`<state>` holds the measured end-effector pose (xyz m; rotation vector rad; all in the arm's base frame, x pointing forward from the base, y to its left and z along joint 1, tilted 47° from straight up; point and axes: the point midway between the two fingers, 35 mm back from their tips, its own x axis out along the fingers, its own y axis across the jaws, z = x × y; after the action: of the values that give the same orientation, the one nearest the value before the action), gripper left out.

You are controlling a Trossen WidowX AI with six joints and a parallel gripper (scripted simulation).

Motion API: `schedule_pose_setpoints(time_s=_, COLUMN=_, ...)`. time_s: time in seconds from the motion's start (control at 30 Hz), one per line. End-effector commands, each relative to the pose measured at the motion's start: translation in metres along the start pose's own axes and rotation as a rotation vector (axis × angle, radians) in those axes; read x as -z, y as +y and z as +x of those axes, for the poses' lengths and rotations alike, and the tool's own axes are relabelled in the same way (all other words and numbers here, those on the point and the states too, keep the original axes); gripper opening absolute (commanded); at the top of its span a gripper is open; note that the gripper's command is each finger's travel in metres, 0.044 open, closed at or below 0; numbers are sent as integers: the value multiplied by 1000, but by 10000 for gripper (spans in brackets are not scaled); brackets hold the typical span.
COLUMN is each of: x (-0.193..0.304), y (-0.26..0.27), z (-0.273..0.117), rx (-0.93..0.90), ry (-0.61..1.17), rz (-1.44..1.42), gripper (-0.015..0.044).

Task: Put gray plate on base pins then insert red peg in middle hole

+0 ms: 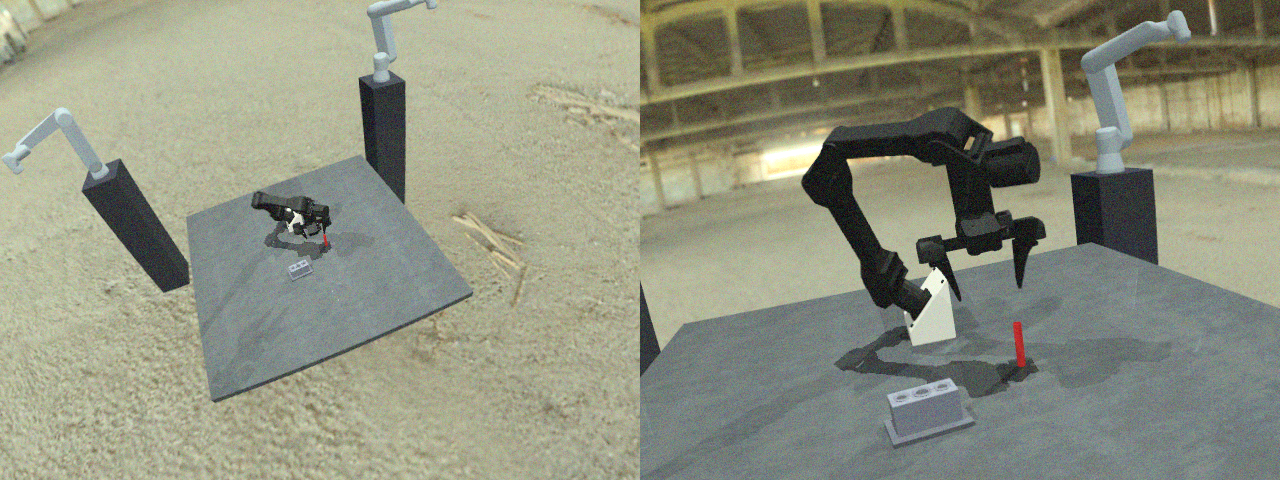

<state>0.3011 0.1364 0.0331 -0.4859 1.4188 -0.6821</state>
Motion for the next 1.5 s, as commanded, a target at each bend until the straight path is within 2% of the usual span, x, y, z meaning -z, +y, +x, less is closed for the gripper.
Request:
schedule_pose_setpoints(time_s=0.0, x=54, y=41, z=17, rx=48, ry=21, rz=692, gripper=440)
schedule_pose_setpoints(time_s=0.23, x=67, y=45, z=19, rx=58, ry=10, rz=957, gripper=440)
schedule_pose_setpoints(time_s=0.87, x=67, y=47, z=19, rx=57, ry=10, rz=957, gripper=440)
schedule_pose_setpoints(time_s=1.03, x=67, y=45, z=48, rx=58, ry=9, rz=958, gripper=440)
schedule_pose_setpoints(time_s=1.47, x=67, y=45, z=65, rx=58, ry=8, rz=958, gripper=440)
